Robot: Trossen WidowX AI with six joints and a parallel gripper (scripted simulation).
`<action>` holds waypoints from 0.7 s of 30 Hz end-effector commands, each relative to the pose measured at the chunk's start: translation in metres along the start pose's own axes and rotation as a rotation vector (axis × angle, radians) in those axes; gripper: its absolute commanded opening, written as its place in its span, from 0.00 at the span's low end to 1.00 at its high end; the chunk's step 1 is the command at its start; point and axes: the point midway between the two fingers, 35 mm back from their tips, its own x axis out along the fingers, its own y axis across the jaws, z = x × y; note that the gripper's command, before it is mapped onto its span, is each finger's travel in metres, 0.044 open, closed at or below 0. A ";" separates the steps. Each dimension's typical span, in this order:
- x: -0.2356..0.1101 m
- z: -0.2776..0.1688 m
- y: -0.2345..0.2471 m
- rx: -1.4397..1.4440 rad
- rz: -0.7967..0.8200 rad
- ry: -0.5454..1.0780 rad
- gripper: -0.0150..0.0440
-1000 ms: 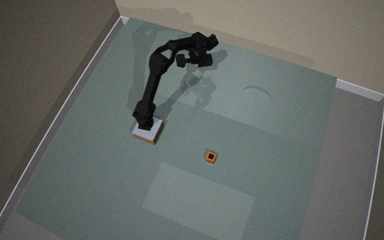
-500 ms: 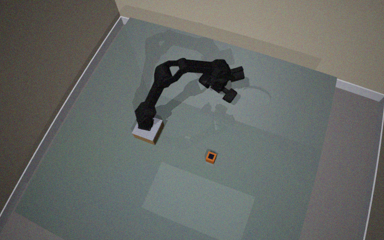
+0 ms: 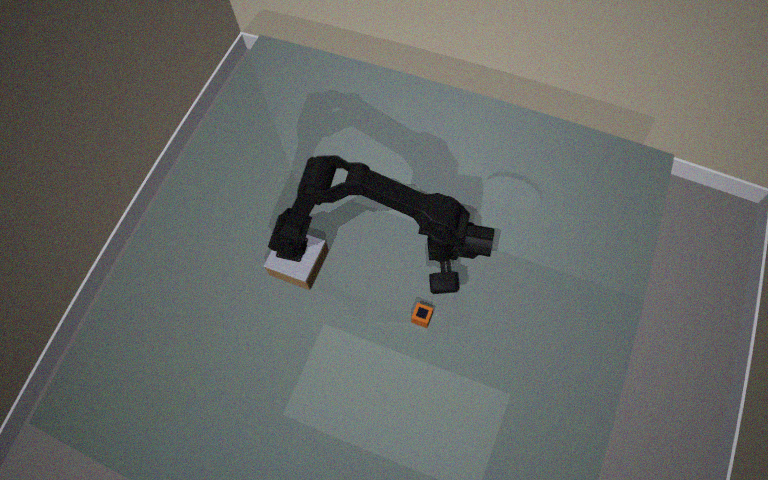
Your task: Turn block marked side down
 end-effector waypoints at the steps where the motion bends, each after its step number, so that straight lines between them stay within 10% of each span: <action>1: -0.010 -0.031 -0.064 0.298 -0.045 0.004 1.00; 21: 0.020 -0.050 -0.098 0.441 -0.065 0.002 1.00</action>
